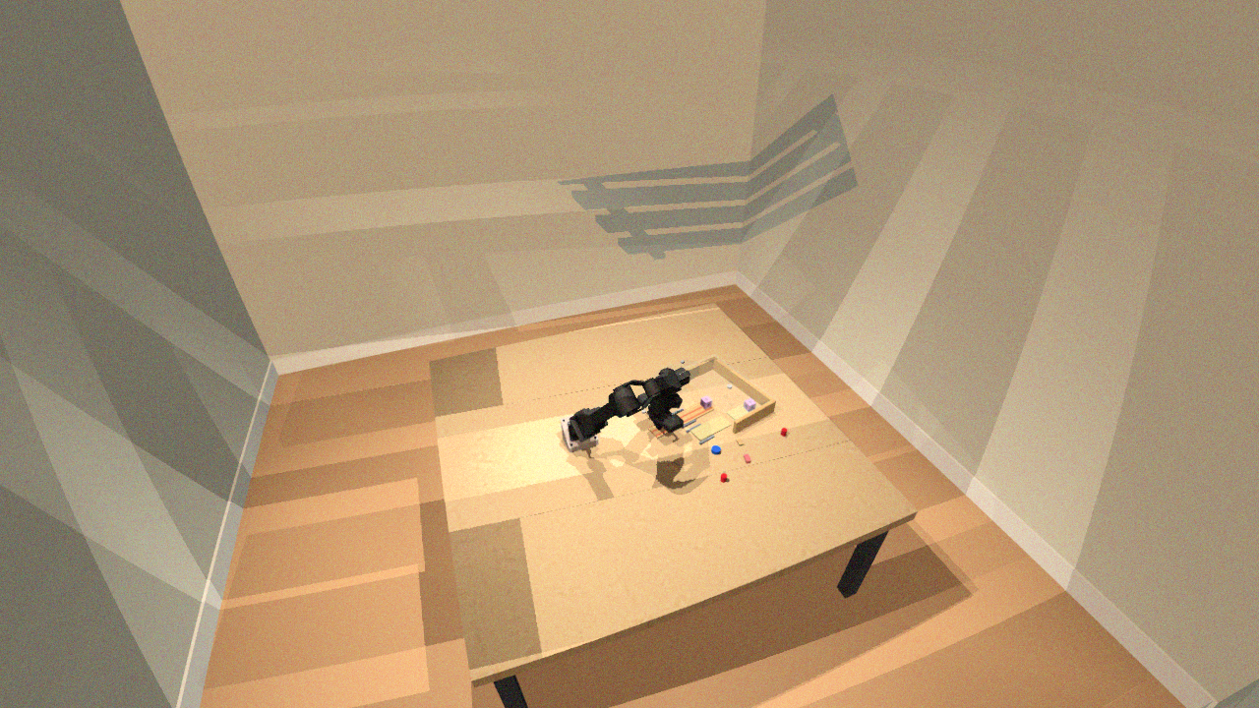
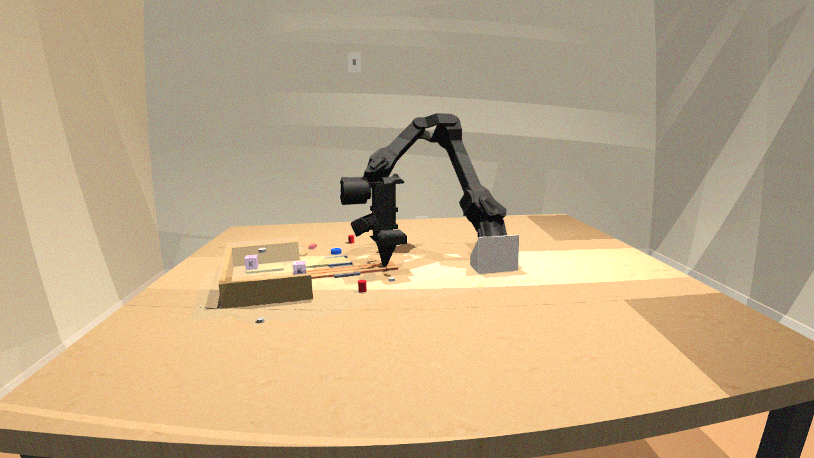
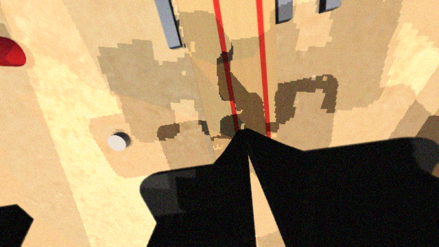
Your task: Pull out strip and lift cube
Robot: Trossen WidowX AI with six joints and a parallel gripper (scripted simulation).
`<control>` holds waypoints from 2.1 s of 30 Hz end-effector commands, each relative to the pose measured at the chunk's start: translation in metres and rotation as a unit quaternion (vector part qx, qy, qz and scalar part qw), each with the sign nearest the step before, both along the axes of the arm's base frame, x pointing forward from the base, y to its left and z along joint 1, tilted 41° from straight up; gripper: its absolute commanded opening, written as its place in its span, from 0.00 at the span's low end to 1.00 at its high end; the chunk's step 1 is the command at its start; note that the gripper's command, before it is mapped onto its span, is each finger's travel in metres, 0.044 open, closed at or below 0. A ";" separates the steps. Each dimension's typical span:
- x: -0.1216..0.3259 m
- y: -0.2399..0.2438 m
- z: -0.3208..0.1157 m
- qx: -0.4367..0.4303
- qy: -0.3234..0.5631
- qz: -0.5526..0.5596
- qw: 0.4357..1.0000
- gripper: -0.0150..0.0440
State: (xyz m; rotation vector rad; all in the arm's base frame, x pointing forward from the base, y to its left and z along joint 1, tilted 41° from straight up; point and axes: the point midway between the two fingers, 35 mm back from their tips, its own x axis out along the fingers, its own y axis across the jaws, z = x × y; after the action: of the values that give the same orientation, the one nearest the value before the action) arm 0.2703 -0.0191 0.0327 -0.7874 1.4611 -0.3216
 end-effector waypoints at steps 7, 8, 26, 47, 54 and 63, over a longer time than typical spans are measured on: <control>-0.021 -0.008 -0.002 -0.004 0.010 -0.004 1.000 0.25; -0.022 -0.008 -0.002 -0.004 0.010 -0.004 1.000 0.25; -0.048 -0.016 0.001 -0.004 0.010 -0.004 1.000 0.25; -0.067 -0.021 0.003 -0.005 0.011 -0.004 1.000 0.25; -0.067 -0.021 0.003 -0.005 0.011 -0.004 1.000 0.25; -0.067 -0.021 0.003 -0.005 0.011 -0.004 1.000 0.25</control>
State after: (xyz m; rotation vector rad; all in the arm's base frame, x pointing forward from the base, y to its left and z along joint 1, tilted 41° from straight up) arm 0.2106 -0.0363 0.0382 -0.7898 1.4603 -0.3211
